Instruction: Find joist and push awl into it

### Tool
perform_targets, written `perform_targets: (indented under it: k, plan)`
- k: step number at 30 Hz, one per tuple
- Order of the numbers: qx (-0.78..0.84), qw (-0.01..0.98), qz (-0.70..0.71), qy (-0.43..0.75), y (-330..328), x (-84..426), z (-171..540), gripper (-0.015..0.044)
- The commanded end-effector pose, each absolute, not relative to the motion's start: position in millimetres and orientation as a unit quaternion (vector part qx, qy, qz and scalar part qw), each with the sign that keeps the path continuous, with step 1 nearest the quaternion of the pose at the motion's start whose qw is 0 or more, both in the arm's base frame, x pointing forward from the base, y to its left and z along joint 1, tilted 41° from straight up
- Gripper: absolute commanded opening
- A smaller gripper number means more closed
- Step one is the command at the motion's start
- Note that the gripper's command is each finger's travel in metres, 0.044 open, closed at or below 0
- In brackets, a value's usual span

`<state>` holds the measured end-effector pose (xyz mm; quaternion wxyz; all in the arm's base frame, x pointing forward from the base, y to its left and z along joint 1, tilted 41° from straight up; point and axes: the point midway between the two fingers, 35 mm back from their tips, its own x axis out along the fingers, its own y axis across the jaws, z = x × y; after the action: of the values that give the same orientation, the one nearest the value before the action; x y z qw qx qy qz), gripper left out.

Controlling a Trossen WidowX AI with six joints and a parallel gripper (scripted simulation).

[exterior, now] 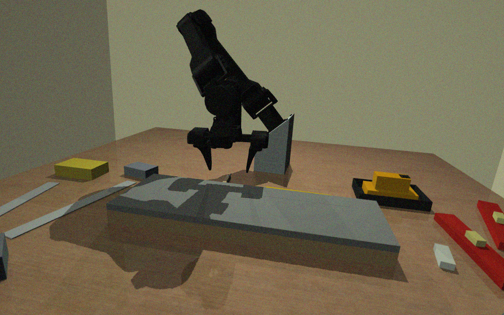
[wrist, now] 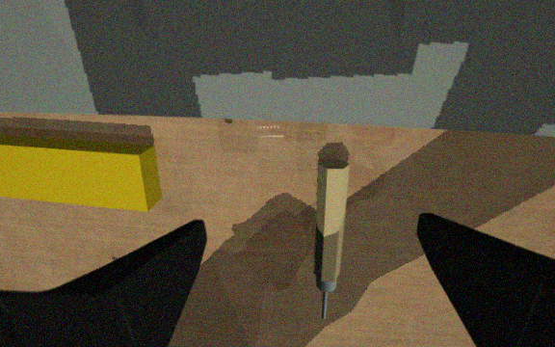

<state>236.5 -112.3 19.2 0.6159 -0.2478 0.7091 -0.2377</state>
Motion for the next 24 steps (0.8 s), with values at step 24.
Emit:
perform_targets:
  k: [24]
  plan:
    - [-0.240, 0.615, -0.258, 0.706, -138.1, 229.3, 10.9, 0.0440]
